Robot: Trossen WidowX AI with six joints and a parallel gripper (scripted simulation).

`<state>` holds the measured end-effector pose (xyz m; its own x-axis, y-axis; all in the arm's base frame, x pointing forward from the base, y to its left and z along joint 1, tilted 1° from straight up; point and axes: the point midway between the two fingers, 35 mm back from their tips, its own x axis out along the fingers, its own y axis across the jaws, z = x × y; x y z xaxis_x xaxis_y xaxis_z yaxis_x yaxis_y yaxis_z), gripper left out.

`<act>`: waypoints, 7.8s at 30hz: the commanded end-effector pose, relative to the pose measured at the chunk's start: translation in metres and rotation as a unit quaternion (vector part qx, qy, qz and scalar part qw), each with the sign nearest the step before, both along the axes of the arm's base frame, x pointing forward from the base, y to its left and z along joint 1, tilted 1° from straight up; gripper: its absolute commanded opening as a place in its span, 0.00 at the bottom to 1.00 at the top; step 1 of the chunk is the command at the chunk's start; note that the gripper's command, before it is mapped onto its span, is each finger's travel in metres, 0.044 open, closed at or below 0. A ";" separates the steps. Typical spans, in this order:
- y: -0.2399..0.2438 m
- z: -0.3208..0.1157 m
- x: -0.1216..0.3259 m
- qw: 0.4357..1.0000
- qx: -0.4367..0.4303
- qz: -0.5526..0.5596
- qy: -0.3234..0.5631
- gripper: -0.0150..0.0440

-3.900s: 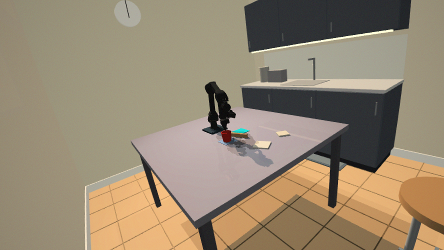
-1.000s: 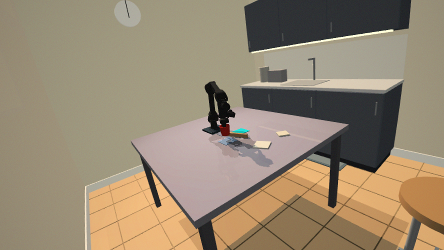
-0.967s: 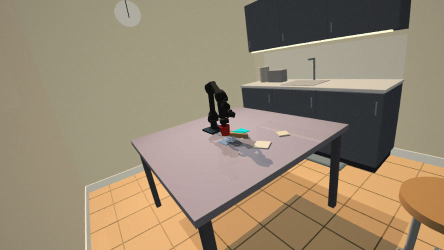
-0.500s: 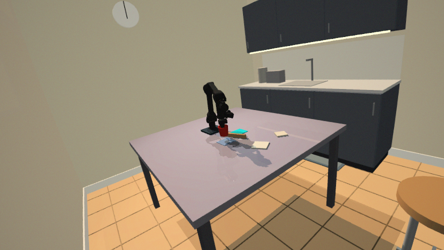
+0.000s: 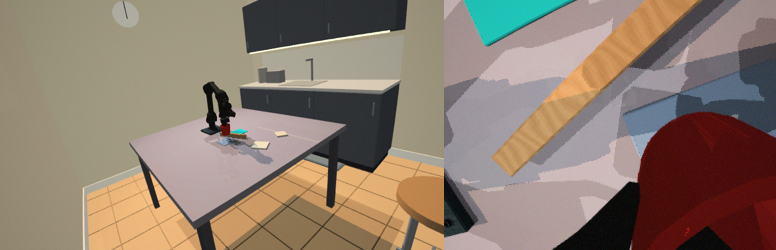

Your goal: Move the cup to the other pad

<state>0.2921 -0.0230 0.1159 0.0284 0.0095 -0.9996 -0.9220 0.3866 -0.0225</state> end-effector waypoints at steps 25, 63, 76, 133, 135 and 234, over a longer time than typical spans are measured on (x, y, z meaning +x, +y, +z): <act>0.057 0.001 -0.027 1.000 0.003 -0.002 -0.003 0.25; 0.123 0.004 -0.058 1.000 0.007 -0.002 -0.002 0.25; 0.143 0.006 -0.068 1.000 0.008 -0.002 -0.001 0.25; 0.158 -0.042 -0.075 1.000 0.009 0.002 0.001 0.25; 0.158 -0.042 -0.075 1.000 0.009 0.002 0.001 0.25; 0.157 0.070 -0.080 1.000 0.008 -0.002 -0.001 1.00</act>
<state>0.2127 0.1346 0.1816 0.0281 0.0290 -0.9992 -0.9234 0.3837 -0.0148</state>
